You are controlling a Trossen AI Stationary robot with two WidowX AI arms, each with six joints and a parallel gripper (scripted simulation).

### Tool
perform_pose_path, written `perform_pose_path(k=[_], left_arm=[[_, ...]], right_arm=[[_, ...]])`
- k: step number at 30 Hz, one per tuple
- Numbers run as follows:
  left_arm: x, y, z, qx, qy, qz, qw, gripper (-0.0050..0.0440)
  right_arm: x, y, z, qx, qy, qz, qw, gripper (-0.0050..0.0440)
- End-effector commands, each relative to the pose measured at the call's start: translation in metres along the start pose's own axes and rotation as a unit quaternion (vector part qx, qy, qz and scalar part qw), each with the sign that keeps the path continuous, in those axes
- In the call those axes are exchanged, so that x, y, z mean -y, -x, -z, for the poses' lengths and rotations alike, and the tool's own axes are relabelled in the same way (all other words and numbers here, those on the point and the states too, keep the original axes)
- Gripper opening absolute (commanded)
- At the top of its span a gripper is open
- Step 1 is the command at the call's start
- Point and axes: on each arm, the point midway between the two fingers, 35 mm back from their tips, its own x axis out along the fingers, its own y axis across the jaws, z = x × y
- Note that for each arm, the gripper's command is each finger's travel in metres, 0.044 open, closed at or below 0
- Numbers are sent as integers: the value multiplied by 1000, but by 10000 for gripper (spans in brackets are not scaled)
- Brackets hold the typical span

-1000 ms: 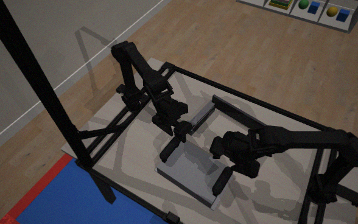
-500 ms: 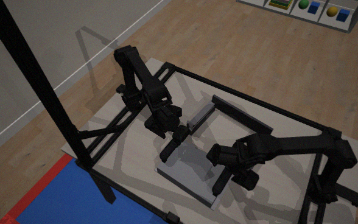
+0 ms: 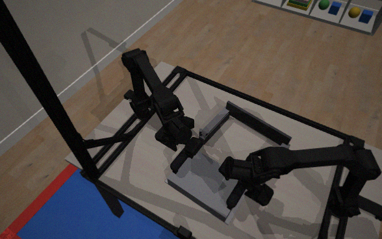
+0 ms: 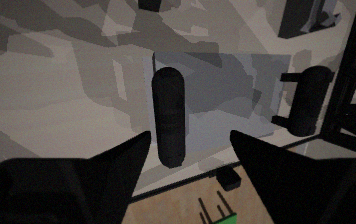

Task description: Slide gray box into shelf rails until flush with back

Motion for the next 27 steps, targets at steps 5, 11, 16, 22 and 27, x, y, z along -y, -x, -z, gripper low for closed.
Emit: perform_pose_path(k=[5, 11, 16, 22, 27], left_arm=[[-3, -13, 0, 4, 0, -1, 1000, 380], [-6, -22, 0, 4, 0, -1, 1000, 380], [-7, -27, 0, 4, 0, -1, 1000, 380], [-10, -37, 1, 4, 0, -1, 1000, 380], [-13, -44, 1, 4, 0, -1, 1000, 380]], right_arm=[[5, -15, -1, 6, 0, 5, 1000, 380], [8, -24, -1, 6, 0, 5, 1000, 380], [9, -29, -1, 6, 0, 5, 1000, 380], [12, -38, 0, 6, 0, 5, 1000, 380], [15, -46, 0, 6, 0, 5, 1000, 380]])
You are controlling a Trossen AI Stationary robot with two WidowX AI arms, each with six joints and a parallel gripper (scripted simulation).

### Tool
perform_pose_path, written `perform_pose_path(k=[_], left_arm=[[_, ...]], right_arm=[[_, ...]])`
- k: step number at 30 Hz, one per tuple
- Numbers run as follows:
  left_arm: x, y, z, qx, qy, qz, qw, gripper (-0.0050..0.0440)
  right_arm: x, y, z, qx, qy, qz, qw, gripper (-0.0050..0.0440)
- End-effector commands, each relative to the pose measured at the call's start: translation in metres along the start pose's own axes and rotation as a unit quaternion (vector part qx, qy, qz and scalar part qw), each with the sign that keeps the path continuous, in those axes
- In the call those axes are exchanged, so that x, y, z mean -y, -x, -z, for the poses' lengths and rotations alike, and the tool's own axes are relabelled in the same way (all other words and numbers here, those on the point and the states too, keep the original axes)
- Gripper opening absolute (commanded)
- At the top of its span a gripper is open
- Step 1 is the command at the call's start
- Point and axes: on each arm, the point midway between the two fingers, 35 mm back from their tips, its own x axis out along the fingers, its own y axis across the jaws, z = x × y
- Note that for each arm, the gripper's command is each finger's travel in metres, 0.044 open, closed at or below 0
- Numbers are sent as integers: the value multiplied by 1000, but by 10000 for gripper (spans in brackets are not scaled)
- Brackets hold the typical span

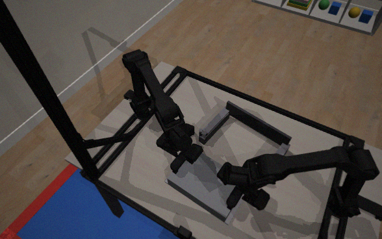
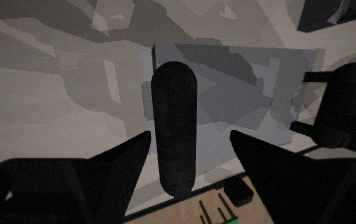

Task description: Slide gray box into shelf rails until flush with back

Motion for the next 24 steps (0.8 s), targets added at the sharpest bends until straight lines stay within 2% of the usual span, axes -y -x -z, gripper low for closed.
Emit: perform_pose_path(k=[1, 19, 20, 22, 24], left_arm=[[-4, -7, -1, 4, -1, -3, 1000, 380], [-13, -29, -2, 4, -1, -3, 1000, 380], [-13, -29, -2, 4, -1, -3, 1000, 356], [-13, -29, -2, 4, -1, -3, 1000, 356], [-13, -29, -2, 4, -1, -3, 1000, 308]], right_arm=[[6, -10, -3, 7, 1, 6, 1000, 380], [15, -32, -3, 7, 1, 6, 1000, 380], [15, -32, -3, 7, 1, 6, 1000, 356], [15, -32, -3, 7, 1, 6, 1000, 356], [15, -32, -3, 7, 1, 6, 1000, 308]])
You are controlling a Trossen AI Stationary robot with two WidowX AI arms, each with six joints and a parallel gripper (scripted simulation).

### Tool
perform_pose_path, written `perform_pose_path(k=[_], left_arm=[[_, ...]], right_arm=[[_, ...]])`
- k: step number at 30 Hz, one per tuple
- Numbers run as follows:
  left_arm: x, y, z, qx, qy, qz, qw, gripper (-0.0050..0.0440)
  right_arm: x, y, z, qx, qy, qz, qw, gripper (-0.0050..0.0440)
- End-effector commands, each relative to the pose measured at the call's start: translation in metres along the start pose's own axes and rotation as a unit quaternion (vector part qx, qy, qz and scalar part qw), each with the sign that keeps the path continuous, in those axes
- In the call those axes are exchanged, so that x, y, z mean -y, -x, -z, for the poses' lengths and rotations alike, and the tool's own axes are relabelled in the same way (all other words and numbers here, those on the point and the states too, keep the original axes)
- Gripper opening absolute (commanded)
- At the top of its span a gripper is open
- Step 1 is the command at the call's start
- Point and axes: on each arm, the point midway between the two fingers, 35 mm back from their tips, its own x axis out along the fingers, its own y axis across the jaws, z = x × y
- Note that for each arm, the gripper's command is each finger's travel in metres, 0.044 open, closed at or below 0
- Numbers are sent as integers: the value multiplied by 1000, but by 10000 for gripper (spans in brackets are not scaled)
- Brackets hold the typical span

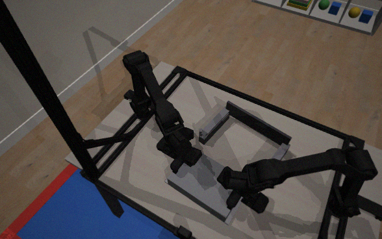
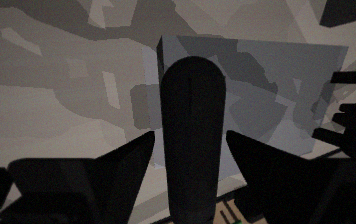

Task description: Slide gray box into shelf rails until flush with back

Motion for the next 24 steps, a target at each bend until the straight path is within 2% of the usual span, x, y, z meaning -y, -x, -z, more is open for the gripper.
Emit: perform_pose_path(k=[1, 3, 4, 19, 22, 24], left_arm=[[-1, -2, -1, 4, 0, 0, 1000, 284], [-1, -2, -1, 4, 0, 0, 1000, 236], [-1, -2, -1, 4, 0, 0, 1000, 212], [-1, -2, -1, 4, 0, 0, 1000, 132], [-1, -2, -1, 4, 0, 0, 1000, 60], [-1, -2, -1, 4, 0, 0, 1000, 12]], right_arm=[[2, -3, -2, 4, 0, 2, 1000, 284], [2, -3, -2, 4, 0, 2, 1000, 236], [2, -3, -2, 4, 0, 2, 1000, 236], [2, -3, -2, 4, 0, 2, 1000, 149], [2, -3, -2, 4, 0, 2, 1000, 129], [2, -3, -2, 4, 0, 2, 1000, 81]])
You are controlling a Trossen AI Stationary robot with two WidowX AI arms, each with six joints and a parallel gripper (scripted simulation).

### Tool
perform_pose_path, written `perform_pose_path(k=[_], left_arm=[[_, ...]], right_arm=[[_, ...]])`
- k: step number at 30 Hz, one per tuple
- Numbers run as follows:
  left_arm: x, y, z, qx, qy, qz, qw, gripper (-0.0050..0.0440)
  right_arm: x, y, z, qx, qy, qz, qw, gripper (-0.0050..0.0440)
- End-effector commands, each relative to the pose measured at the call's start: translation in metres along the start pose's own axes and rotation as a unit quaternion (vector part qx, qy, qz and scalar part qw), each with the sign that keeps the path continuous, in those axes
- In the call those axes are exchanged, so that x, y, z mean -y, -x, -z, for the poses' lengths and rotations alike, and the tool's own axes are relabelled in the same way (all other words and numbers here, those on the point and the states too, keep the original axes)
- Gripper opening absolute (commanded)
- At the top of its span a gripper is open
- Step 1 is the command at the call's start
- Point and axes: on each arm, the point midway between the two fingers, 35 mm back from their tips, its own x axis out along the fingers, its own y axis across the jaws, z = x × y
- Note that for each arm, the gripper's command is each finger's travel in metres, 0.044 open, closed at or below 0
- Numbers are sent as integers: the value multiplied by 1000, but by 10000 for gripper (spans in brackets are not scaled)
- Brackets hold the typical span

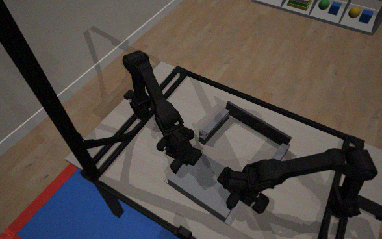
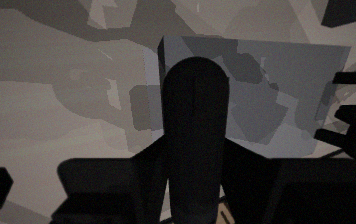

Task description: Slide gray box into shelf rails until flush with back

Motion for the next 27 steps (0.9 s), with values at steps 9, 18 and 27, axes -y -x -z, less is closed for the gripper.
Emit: perform_pose_path(k=[9, 18, 27], left_arm=[[0, 0, -1, 2, 0, 0, 1000, 0], [2, 3, -1, 2, 0, 0, 1000, 0], [6, 10, 0, 2, 0, 0, 1000, 0]], right_arm=[[0, -1, -1, 3, 0, 0, 1000, 0], [-2, 2, -1, 3, 0, 0, 1000, 0], [-5, 9, 0, 3, 0, 0, 1000, 0]])
